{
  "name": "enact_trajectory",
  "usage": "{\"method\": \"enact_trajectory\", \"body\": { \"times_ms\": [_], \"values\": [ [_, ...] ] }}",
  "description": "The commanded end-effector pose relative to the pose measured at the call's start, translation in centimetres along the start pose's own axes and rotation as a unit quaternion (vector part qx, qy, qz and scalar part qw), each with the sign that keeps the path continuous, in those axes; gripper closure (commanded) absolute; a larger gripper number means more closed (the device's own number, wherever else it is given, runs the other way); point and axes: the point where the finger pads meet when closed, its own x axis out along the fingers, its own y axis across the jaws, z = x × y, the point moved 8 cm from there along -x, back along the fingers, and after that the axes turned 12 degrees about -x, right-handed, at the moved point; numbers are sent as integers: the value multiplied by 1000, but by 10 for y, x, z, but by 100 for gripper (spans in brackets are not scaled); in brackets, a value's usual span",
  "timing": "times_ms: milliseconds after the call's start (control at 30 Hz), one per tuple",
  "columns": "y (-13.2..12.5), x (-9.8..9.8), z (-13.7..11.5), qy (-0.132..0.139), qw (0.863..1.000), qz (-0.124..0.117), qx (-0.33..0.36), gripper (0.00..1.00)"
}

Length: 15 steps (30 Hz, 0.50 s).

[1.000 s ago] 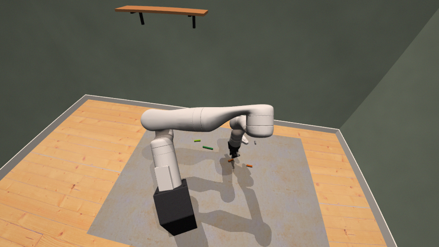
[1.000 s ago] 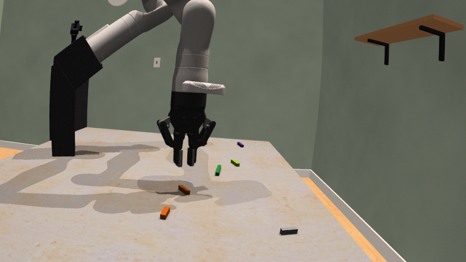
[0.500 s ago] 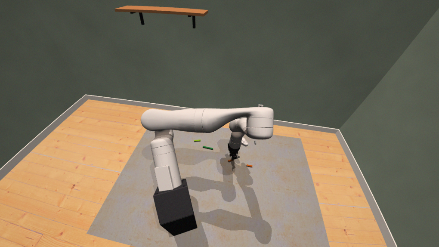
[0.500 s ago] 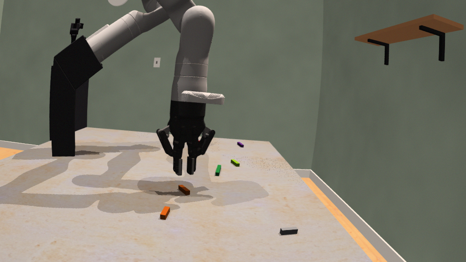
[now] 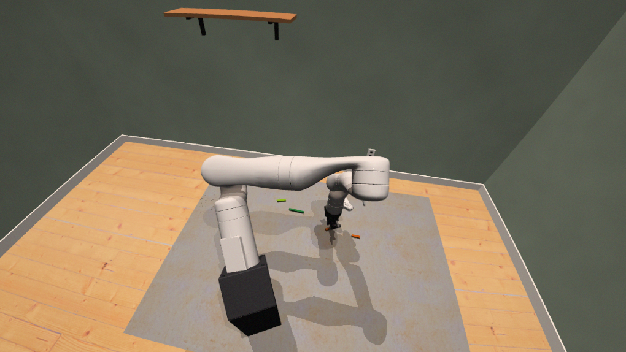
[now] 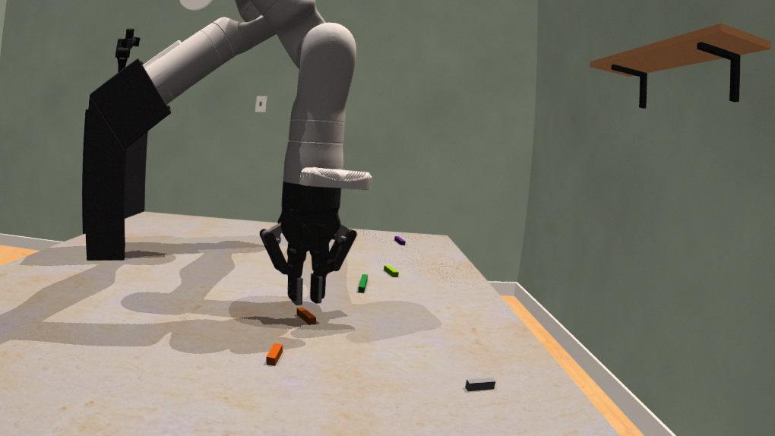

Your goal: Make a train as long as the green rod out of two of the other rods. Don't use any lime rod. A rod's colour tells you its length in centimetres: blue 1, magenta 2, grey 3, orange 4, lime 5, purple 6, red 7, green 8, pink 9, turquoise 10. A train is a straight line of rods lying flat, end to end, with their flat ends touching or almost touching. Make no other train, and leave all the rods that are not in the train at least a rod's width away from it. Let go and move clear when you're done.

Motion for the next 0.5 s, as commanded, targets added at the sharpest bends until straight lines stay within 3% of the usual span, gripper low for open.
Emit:
{"method": "enact_trajectory", "body": {
  "times_ms": [0, 467],
  "values": [
    [-1, 3, 1, -1, 1000, -1, 0, 76],
    [-1, 7, 1, -1, 1000, -1, 0, 76]
  ]
}}
